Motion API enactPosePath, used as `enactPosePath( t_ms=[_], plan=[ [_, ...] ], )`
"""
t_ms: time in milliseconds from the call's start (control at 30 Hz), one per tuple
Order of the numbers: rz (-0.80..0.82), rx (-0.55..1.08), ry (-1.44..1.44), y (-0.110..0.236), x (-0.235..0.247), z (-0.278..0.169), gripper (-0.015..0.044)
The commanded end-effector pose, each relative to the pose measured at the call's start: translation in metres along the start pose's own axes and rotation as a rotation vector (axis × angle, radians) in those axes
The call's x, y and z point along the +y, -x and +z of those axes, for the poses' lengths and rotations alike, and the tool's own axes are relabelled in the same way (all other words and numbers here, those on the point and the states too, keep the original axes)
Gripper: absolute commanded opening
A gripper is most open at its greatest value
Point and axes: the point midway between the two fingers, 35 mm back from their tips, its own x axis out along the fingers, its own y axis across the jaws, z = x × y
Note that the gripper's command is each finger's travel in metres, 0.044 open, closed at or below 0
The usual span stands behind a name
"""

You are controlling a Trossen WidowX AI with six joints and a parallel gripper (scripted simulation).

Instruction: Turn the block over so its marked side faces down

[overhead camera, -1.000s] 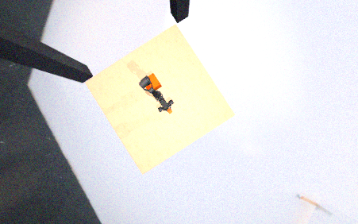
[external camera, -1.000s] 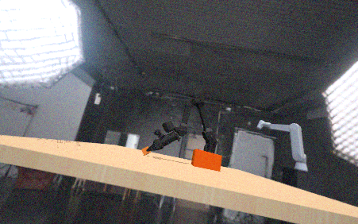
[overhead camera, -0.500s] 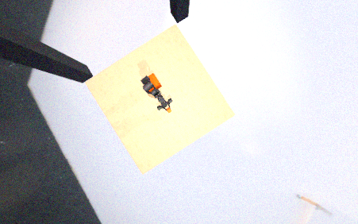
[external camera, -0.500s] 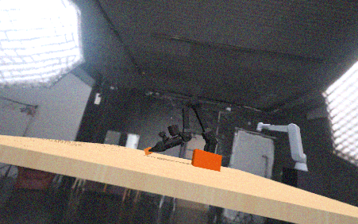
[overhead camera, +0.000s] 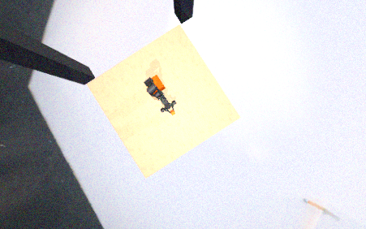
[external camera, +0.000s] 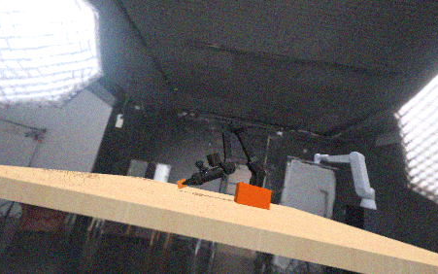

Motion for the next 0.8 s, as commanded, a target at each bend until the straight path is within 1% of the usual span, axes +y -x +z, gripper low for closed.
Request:
enactPosePath(
  t_ms=[0, 533, 767],
  plan=[
    [-0.005, -0.002, 0.005, 0.0001, -0.0007, 0.0000, 0.0026],
    [-0.005, -0.002, 0.005, 0.0001, -0.0007, 0.0000, 0.0440],
    [-0.005, -0.002, 0.005, 0.0001, -0.0007, 0.0000, 0.0440]
  ],
)
